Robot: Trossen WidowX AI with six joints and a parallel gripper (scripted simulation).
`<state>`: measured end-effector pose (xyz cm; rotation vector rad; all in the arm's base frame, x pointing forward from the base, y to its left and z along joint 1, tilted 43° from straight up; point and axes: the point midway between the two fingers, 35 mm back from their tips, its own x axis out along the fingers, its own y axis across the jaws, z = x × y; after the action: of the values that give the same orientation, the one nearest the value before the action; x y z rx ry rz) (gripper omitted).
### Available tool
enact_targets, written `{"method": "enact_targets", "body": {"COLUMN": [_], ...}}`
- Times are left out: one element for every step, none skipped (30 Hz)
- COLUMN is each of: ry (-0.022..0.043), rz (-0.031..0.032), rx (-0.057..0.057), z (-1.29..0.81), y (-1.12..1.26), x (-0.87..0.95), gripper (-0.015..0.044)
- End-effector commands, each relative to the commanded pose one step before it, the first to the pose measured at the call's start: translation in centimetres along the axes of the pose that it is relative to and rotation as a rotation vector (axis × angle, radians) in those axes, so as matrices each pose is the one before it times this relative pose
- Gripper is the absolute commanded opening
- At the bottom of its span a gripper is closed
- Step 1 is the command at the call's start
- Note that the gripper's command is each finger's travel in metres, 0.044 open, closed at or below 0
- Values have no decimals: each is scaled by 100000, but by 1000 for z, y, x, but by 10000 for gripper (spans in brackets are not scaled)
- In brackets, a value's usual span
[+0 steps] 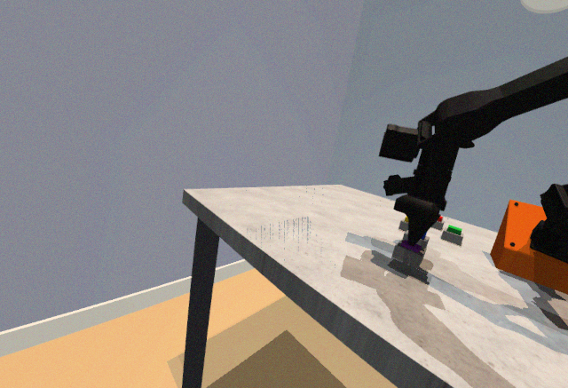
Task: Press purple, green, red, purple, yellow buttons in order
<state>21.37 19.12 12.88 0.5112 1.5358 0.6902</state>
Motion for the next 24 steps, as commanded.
{"method": "enact_targets", "body": {"ry": [8,36,114,96,32,0,0,0,-3,-3,7,28,39,30,16,5,0,0,0,0,-137,-377,-522,-461], "rz": [-79,-202,-188,-54,-6,0,0,0,-57,-154,-197,-145,-9,83,87,35,0,0,0,0,-283,-828,-1303,-1428], "rx": [21,78,194,161,55,0,0,0,-1,1,8,24,35,31,20,7,0,0,0,0,45,136,228,274], "z": [17,30,-17,-49,-23,0,0,0,25,65,76,39,-31,-69,-59,-23,0,0,0,0,123,346,500,474], "y": [-11,-26,-21,-1,2,0,0,0,-9,-25,-35,-31,-9,11,15,6,0,0,0,0,-307,-926,-1560,-1897], "x": [-263,-791,-1191,-796,-266,0,0,0,-192,-577,-968,-1299,-1305,-981,-588,-196,0,0,0,0,-10,-32,-53,-56], "gripper": [20,20,20,20,20,20,20,20,20,20,20,20,20,20,20,20,20,20,20,20,20,20,20,20]}}
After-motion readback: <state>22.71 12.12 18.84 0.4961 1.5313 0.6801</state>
